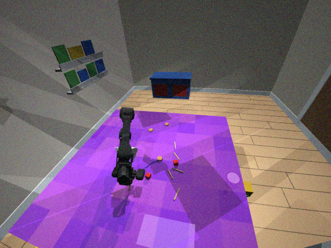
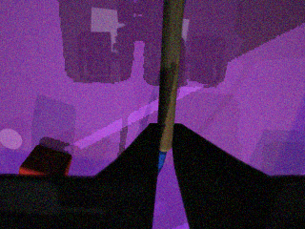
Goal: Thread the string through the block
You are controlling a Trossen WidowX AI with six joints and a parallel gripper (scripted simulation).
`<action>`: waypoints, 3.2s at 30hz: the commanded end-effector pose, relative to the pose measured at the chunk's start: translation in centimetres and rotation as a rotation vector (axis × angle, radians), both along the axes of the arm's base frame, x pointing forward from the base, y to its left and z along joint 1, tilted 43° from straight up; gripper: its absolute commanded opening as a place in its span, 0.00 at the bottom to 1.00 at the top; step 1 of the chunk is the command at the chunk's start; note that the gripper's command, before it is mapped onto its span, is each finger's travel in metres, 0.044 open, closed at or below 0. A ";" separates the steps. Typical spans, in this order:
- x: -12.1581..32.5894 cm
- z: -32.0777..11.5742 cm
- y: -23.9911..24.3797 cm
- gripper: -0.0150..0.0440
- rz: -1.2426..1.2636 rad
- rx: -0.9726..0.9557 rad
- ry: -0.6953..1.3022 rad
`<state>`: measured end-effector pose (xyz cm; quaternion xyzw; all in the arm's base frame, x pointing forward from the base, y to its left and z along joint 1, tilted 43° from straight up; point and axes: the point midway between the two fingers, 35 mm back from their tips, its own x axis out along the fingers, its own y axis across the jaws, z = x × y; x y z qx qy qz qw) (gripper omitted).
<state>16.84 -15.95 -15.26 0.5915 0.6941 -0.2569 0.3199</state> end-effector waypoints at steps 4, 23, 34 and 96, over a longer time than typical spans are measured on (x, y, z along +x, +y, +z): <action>0.4 0.0 -0.1 0.25 -0.026 -0.005 0.022; 2.9 -0.2 -0.8 0.25 -0.163 -0.034 0.143; 4.3 -0.2 -1.0 0.25 -0.240 -0.052 0.213; 12.4 -0.1 -0.8 0.25 -0.683 -0.113 0.571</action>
